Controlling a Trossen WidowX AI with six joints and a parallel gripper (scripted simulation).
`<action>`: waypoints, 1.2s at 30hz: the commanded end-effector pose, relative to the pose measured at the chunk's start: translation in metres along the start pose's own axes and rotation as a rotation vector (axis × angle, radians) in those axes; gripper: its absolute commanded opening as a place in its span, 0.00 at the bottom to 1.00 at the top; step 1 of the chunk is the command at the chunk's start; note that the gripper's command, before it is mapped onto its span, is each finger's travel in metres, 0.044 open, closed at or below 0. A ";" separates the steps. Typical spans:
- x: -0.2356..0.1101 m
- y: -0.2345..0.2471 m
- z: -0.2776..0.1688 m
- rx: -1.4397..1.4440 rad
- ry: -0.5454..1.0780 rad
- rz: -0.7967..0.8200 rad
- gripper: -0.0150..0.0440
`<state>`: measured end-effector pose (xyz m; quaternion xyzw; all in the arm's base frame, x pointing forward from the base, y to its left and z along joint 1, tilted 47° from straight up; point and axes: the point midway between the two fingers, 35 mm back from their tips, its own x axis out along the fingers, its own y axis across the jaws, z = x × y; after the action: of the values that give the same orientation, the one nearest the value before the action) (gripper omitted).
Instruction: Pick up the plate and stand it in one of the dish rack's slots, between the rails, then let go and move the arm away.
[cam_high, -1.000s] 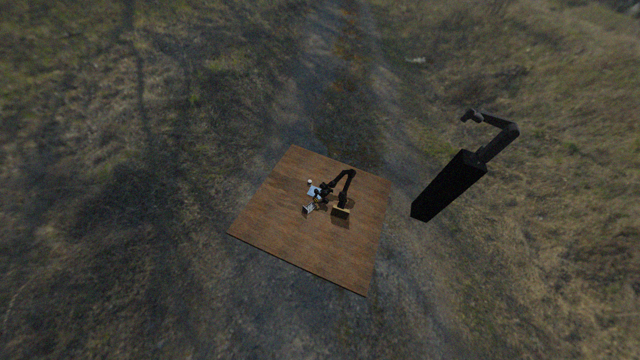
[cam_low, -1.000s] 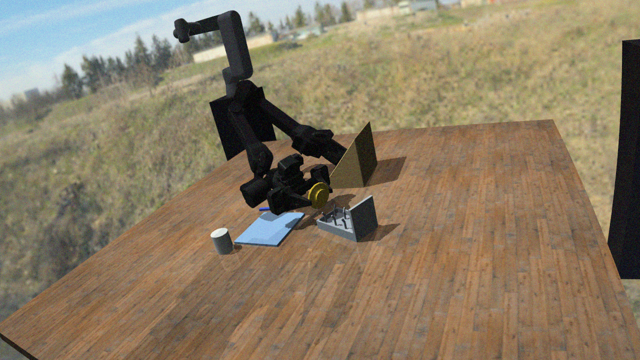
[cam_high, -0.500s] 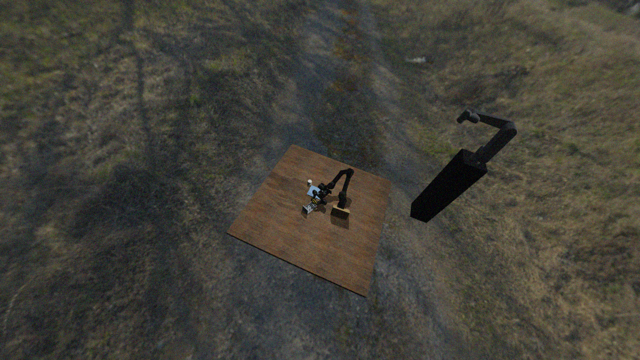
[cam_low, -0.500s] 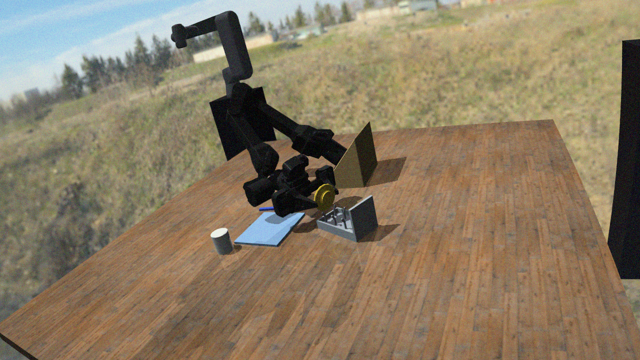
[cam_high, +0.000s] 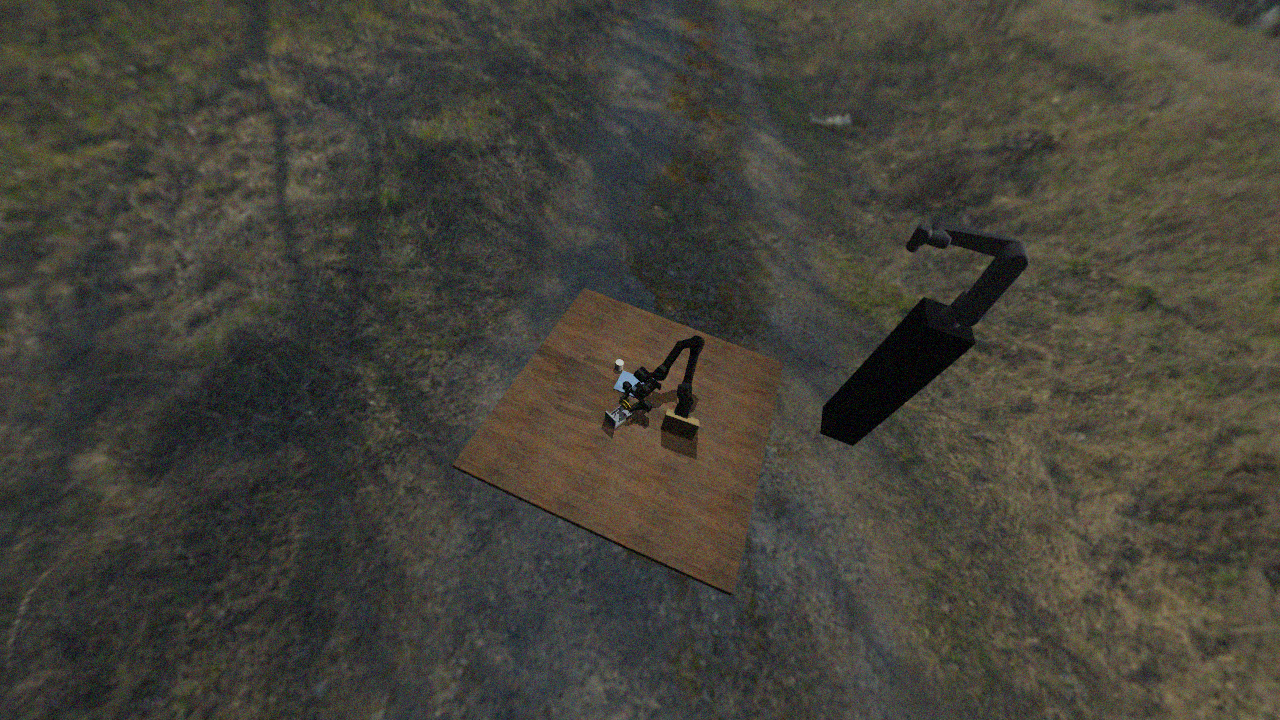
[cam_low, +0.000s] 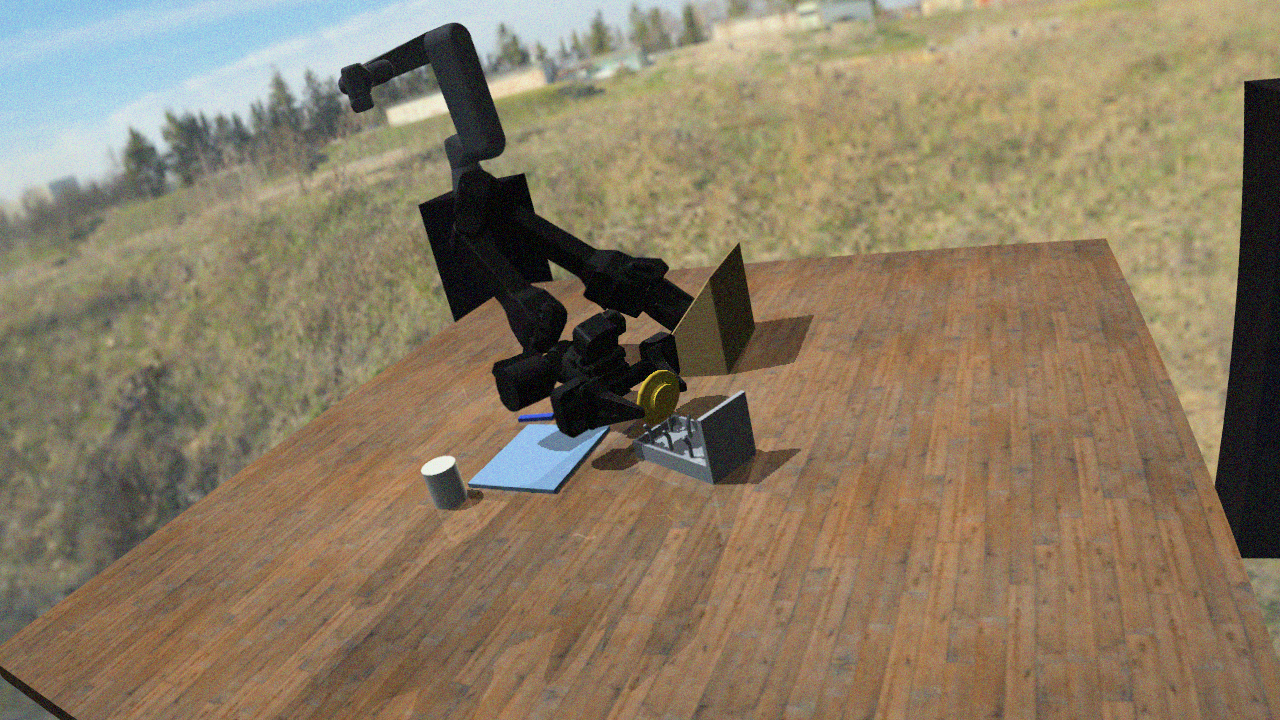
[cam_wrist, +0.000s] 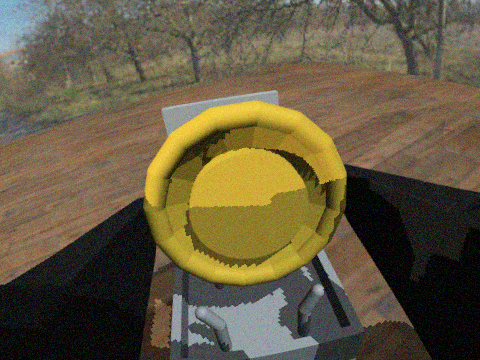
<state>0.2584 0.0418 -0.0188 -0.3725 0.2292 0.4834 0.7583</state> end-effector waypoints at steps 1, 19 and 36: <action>0.006 0.001 0.001 0.001 -0.001 0.002 0.25; 0.007 0.004 -0.017 0.014 0.010 0.008 0.25; 0.007 0.003 -0.017 0.007 0.009 0.005 0.92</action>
<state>0.2589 0.0329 -0.0353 -0.3715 0.2354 0.4828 0.7573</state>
